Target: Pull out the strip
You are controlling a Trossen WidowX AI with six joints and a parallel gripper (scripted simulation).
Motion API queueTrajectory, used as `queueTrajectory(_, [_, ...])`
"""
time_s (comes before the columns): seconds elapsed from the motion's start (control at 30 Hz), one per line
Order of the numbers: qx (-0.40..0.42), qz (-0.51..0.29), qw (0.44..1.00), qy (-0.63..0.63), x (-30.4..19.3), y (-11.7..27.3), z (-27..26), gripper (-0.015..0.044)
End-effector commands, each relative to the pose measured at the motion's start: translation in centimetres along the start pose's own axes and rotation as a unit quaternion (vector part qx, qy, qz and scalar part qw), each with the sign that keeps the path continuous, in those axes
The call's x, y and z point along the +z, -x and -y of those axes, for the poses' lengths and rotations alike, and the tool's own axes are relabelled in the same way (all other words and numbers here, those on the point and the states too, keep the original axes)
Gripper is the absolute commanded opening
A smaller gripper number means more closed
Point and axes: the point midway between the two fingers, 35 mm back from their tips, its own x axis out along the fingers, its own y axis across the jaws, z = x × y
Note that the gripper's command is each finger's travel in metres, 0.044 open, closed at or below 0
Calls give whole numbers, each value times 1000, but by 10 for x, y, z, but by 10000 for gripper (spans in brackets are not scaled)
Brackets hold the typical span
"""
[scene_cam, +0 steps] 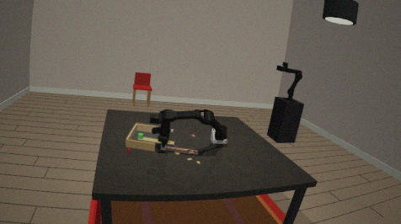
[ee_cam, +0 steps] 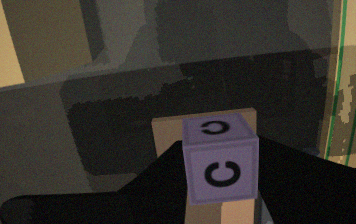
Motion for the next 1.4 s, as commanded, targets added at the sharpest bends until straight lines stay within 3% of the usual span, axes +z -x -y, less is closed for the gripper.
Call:
queueTrajectory(0.0, [0, 0, 1000, 0, 0, 0, 0, 105])
queueTrajectory(0.13, [-5, 4, 1000, -4, 0, 3, 1, 0])
queueTrajectory(0.6, [0, 1, 1000, -1, -49, 41, 31, 0])
queueTrajectory(1.37, [0, 0, 1000, -2, -102, 44, 64, 0])
